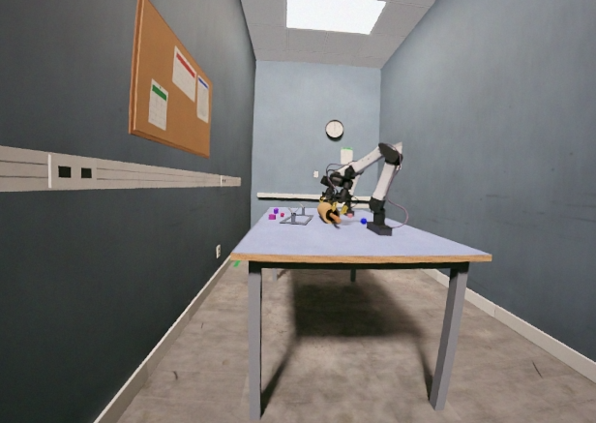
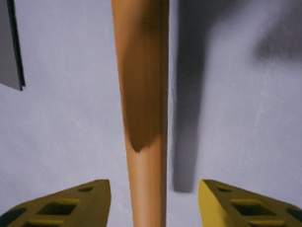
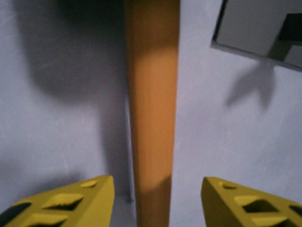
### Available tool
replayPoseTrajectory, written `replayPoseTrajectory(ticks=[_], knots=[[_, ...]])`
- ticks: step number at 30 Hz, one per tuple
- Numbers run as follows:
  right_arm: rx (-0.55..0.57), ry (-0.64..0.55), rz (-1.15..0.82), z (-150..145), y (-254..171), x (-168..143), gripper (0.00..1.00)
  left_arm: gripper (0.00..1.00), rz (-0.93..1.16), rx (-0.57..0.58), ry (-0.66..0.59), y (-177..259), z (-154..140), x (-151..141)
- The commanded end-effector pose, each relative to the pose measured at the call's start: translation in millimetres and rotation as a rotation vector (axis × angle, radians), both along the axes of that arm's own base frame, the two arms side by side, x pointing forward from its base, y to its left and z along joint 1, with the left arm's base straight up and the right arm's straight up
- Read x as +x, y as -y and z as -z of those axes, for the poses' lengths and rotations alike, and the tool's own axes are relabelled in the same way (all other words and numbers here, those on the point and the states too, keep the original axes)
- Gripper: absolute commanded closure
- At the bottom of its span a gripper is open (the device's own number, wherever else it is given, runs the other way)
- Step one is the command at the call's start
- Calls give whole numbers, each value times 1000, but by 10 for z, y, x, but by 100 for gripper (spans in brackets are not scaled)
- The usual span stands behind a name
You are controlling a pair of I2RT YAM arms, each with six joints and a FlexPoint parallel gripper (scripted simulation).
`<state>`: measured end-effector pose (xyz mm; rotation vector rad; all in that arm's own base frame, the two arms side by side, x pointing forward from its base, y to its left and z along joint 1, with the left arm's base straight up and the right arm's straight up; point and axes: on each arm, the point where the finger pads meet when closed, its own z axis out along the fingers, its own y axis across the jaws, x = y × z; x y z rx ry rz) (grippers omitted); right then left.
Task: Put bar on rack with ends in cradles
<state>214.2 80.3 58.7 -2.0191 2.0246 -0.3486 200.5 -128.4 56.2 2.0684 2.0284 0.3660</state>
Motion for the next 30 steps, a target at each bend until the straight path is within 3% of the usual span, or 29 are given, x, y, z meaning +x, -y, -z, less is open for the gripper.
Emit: replayPoseTrajectory(ticks=[1, 30], knots=[[-17, -6, -4, 102, 45, -7, 53, 53, -14, -23, 15, 22, -6, 39], [-12, -8, -6, 378, 50, 75, 53, 53, -5, -25, 8, 65, 361, 188]])
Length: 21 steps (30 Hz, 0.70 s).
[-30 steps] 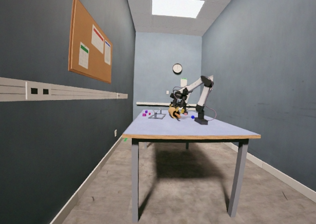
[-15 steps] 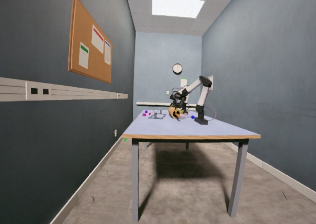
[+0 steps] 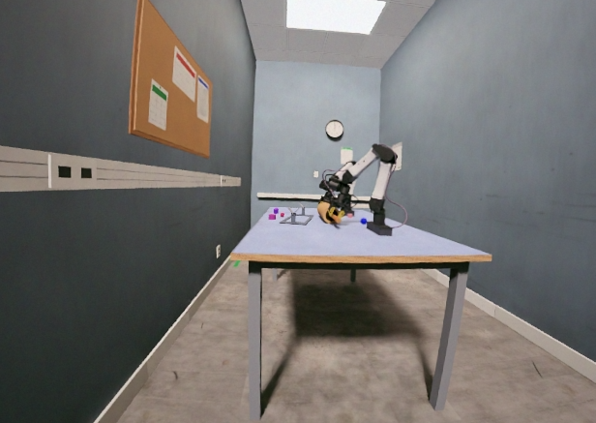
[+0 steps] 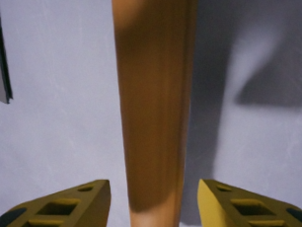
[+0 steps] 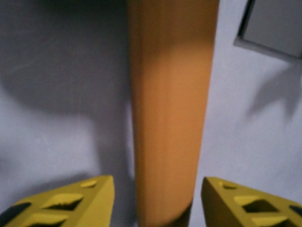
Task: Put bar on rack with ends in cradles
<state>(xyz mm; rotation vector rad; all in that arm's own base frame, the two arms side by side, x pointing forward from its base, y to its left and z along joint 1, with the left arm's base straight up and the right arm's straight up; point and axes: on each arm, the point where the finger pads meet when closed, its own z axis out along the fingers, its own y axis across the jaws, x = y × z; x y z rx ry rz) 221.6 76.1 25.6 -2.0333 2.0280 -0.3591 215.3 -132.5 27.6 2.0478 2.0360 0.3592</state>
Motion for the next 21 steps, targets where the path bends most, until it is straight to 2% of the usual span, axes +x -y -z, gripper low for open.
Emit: replayPoseTrajectory(ticks=[1, 2, 3, 4, 5, 6, 7, 8, 9, 11, 12, 13, 14, 21], knots=[[3, -3, -3, 47, 8, 1, 53, 53, 6, -13, 4, 23, 74, 40], [3, -3, -3, 47, 8, 1, 53, 53, 6, -13, 4, 23, 74, 40], [3, -3, -3, 47, 7, 2, 53, 57, 5, -12, 9, 27, 63, 56], [3, -3, -3, 47, 7, 2, 57, 57, 4, -10, 11, 25, 60, 60], [3, -3, -3, 47, 7, 2, 57, 57, 4, -10, 11, 24, 60, 60], [3, -3, -2, 47, 8, 1, 57, 61, 5, -10, 11, 25, 60, 60], [2, -5, -2, 49, 10, -3, 61, 61, 5, -10, 11, 25, 60, 60], [2, -6, -2, 49, 10, -4, 61, 61, 5, -6, 6, -1, 56, 23], [2, -6, -2, 49, 10, -4, 61, 65, 4, -6, 6, -1, 56, 23], [2, -6, -2, 49, 10, -4, 61, 65, 4, -6, 6, -1, 56, 23], [4, 8, 1, -5, -5, 26, 65, 65, 4, -6, 6, -1, 56, 23], [4, 8, 1, -5, -5, 26, 65, 65, 4, -6, 6, -1, 56, 23], [4, 8, 1, -5, -5, 26, 65, 69, 4, -6, 6, -1, 56, 23], [4, 8, 1, -5, -5, 26, 75, 76, 2, -15, 17, 14, 47, 36]])
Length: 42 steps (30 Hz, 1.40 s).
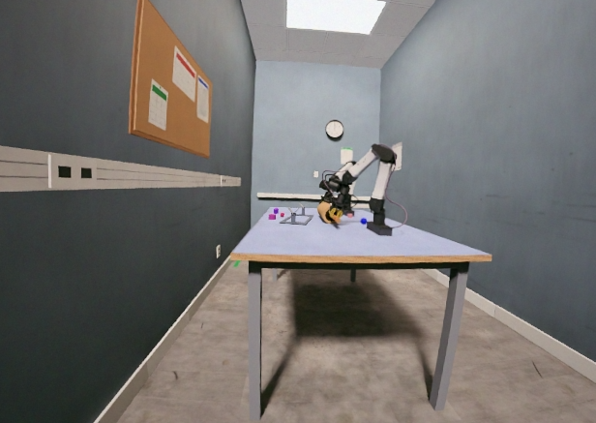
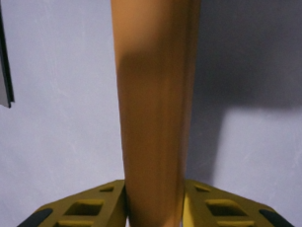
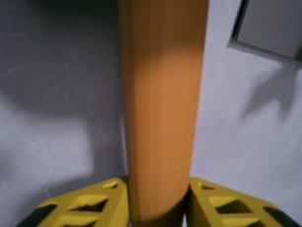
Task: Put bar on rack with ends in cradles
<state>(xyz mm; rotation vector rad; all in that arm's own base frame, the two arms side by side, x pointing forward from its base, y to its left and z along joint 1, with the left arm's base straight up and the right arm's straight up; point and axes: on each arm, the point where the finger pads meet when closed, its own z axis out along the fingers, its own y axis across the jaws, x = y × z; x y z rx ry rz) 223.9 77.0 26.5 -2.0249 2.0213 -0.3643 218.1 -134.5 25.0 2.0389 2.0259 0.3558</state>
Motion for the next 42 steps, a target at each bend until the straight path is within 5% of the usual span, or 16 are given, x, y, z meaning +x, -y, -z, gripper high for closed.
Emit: replayPoseTrajectory(ticks=[1, 10, 11, 13, 42], knots=[[0, -2, 0, 4, 4, 2, 76, 78, -2, -2, 8, -26, 4, -15], [0, -2, 0, 4, 4, 2, 86, 87, -2, -10, 18, -11, -4, -1], [0, -2, 0, 4, 4, 2, 97, 85, -2, -8, 16, -15, -2, -6], [0, -2, 0, 4, 4, 2, 85, 85, -1, -6, 9, -1, -10, 2], [0, 22, -5, -191, -7, 34, 85, 85, -6, -5, 32, -12, -203, 8]])
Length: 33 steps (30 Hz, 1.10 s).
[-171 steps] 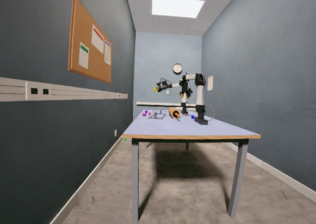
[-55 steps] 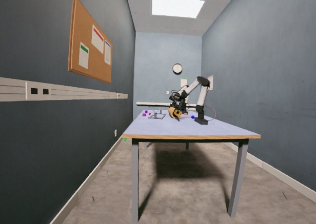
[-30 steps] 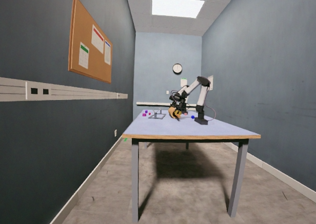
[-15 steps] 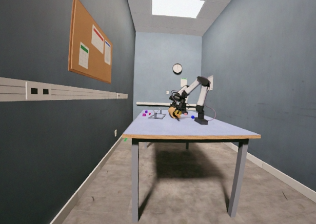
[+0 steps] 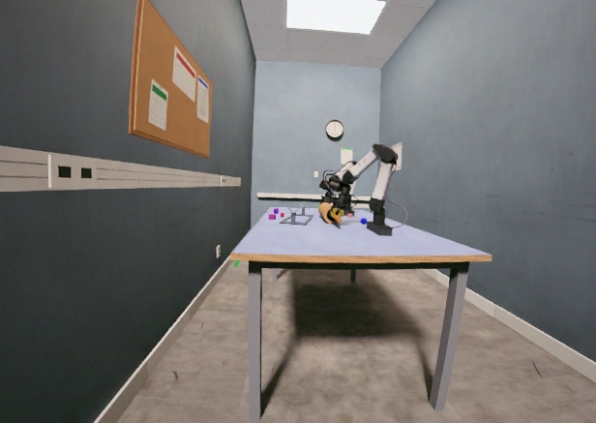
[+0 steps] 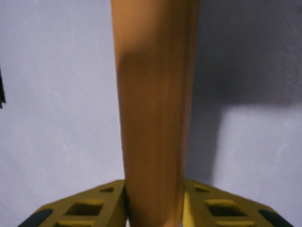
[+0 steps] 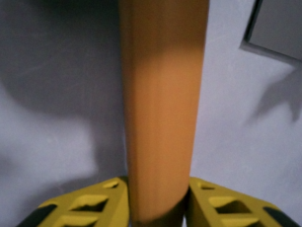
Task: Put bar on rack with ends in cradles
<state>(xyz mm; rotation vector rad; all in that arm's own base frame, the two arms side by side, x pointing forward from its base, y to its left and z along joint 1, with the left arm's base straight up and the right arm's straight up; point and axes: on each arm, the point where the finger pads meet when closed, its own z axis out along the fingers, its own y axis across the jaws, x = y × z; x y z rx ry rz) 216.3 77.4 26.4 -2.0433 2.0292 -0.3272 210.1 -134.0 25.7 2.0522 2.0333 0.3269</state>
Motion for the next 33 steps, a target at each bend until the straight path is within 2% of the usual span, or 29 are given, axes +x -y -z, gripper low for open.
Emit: replayPoseTrajectory(ticks=[1, 17, 27, 33], knots=[[-8, 54, 2, -217, -6, 120, 85, 85, -11, 1, 57, -10, -221, 98], [-13, 92, 2, -561, -50, 269, 85, 85, -11, 4, 93, -55, -565, 248], [-13, 108, 7, -902, -110, 387, 85, 85, -6, 4, 109, -117, -909, 393], [-13, 109, 19, -982, -141, 407, 85, 85, 7, 5, 110, -148, -996, 472]])
